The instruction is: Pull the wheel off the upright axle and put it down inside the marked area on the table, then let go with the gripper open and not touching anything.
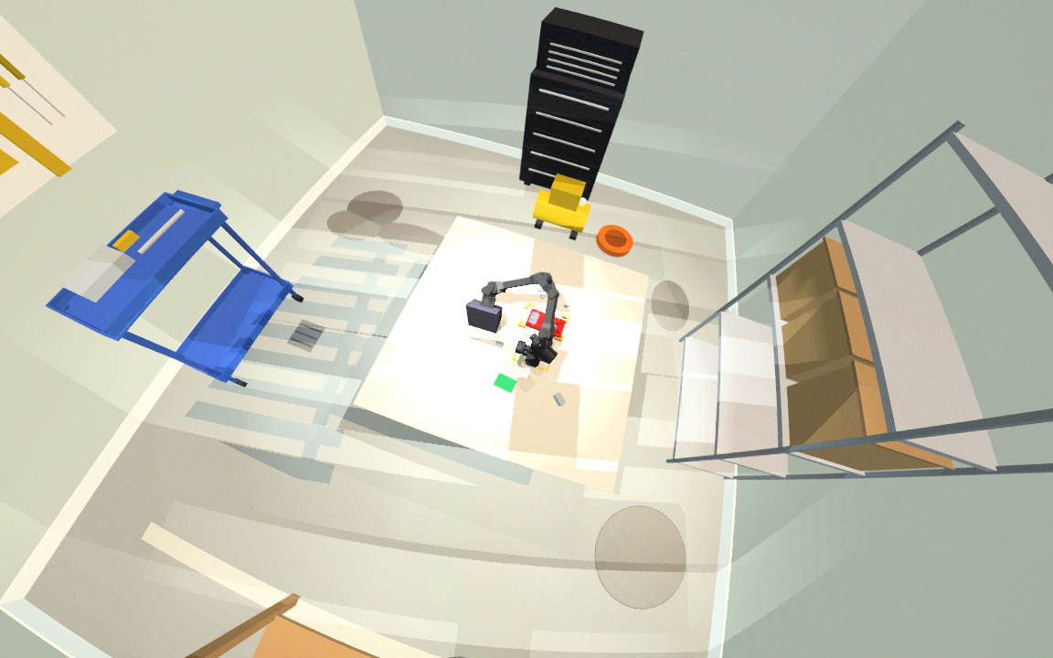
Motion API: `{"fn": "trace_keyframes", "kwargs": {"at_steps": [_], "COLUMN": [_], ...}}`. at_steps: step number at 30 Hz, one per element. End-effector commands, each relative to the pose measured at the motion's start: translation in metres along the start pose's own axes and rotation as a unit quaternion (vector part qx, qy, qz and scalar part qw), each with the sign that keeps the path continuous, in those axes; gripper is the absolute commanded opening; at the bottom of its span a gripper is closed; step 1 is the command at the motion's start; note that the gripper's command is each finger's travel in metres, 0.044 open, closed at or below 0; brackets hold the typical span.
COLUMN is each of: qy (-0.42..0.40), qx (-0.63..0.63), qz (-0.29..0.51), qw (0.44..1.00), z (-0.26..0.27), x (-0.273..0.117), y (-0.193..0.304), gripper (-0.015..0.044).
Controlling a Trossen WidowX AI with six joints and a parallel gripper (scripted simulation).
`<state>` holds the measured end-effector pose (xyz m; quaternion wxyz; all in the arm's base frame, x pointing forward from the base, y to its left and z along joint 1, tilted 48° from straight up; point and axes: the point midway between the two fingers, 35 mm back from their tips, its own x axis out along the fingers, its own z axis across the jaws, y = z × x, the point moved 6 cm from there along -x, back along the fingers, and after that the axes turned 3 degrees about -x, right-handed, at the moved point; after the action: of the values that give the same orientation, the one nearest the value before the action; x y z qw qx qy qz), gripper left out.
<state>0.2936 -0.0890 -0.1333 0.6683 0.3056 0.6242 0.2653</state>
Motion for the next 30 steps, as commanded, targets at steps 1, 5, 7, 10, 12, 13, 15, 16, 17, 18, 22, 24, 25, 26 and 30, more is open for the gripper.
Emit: {"fn": "trace_keyframes", "kwargs": {"at_steps": [1, 5, 7, 10, 12, 13, 15, 16, 17, 18, 22, 24, 25, 26, 30], "qy": [0.001, 0.000, -0.001, -0.003, -0.003, -0.003, -0.009, -0.009, -0.008, -0.007, -0.002, -0.002, -0.002, -0.002, -0.002], "qx": [-0.001, 0.000, 0.000, 0.001, 0.001, 0.001, 0.003, 0.003, 0.003, 0.004, 0.003, 0.003, 0.003, 0.003, 0.003], "qz": [0.000, 0.000, -0.001, -0.001, 0.000, 0.000, -0.002, -0.003, -0.003, -0.004, -0.002, -0.001, -0.001, -0.001, -0.001], "qw": [1.000, 1.000, 1.000, 1.000, 1.000, 1.000, 1.000, 1.000, 1.000, 1.000, 1.000, 1.000, 1.000, 1.000, 1.000], "z": [0.000, 0.000, 0.001, 0.000, -0.001, -0.001, -0.001, -0.006, -0.015, -0.026, -0.071, -0.079, -0.079, -0.079, -0.079], "x": [0.000, -0.007, -0.023, -0.053, -0.061, -0.061, -0.055, -0.060, -0.067, -0.076, -0.102, -0.105, -0.105, -0.105, -0.105], "y": [0.000, 0.000, -0.001, -0.001, -0.001, -0.001, -0.001, 0.001, 0.005, 0.010, 0.033, 0.038, 0.038, 0.038, 0.038], "gripper": [0.0210, 0.0300, 0.0300, 0.0300, 0.0300, 0.0300, 0.0326, 0.0352, 0.0379, 0.0405, 0.0440, 0.0440, 0.0440, 0.0440, 0.0440]}}
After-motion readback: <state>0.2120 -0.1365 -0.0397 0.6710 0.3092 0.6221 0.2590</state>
